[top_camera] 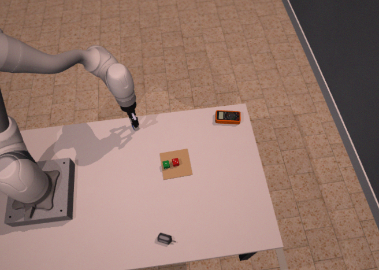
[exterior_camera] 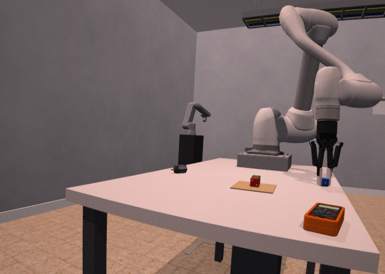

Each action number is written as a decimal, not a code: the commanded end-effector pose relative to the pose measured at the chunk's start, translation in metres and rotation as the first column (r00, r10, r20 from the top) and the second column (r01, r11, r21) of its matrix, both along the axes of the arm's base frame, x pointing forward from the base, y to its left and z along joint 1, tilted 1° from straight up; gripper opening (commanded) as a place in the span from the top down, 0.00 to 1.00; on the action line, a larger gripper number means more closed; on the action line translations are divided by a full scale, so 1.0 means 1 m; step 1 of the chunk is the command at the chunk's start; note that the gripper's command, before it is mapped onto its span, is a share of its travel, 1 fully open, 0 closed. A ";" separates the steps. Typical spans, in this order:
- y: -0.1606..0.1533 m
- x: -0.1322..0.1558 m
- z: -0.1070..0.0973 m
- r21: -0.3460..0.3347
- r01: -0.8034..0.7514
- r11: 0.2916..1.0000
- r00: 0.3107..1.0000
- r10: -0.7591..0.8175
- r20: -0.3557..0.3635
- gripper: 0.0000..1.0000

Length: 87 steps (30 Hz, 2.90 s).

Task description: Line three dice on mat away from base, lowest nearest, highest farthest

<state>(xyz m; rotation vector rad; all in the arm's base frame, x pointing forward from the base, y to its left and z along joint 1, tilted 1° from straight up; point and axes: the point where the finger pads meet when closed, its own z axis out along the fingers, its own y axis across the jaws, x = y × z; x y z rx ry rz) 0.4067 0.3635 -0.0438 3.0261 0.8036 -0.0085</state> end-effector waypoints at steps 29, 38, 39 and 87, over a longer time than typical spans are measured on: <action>0.003 -0.002 0.101 0.001 -0.004 1.000 1.000 0.004 -0.001 0.76; -0.034 0.079 0.102 -0.002 0.072 0.997 0.997 -0.072 -0.002 0.76; -0.051 0.106 0.103 -0.003 0.101 0.995 0.995 -0.101 -0.001 0.76; -0.197 0.257 0.070 -0.004 0.270 0.963 0.963 -0.270 0.002 0.76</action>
